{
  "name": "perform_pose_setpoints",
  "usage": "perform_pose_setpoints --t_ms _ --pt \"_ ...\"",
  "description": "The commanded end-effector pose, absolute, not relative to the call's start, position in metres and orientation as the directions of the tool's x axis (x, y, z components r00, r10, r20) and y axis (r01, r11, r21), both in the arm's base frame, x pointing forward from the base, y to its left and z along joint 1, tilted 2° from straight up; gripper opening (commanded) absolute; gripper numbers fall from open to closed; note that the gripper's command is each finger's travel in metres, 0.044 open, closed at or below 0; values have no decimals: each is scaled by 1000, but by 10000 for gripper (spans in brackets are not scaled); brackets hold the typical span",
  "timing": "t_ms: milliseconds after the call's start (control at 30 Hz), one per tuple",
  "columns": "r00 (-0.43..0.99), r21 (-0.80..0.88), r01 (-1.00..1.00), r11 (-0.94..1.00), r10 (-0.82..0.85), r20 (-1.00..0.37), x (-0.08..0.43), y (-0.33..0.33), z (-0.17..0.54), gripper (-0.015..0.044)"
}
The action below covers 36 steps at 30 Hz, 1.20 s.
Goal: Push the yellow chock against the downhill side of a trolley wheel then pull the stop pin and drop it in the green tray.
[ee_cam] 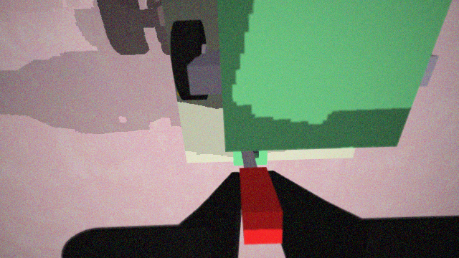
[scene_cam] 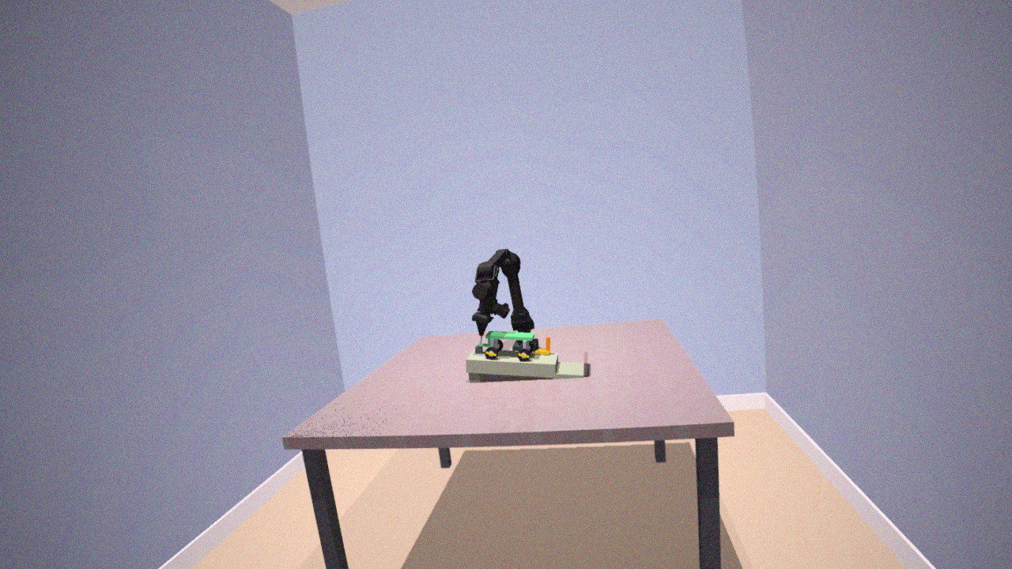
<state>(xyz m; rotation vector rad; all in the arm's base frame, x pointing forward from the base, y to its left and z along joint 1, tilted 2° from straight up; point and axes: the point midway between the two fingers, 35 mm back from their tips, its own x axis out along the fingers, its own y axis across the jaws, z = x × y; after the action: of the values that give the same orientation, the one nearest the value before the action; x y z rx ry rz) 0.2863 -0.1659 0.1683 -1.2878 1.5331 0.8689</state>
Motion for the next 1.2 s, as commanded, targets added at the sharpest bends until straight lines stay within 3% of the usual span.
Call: perform_pose_setpoints --t_ms 0,1167 --pt "-24 -48 -977 206 -332 -943 287 -166 174 0" --pt "-23 -48 -977 206 -332 -943 287 -166 190 0"
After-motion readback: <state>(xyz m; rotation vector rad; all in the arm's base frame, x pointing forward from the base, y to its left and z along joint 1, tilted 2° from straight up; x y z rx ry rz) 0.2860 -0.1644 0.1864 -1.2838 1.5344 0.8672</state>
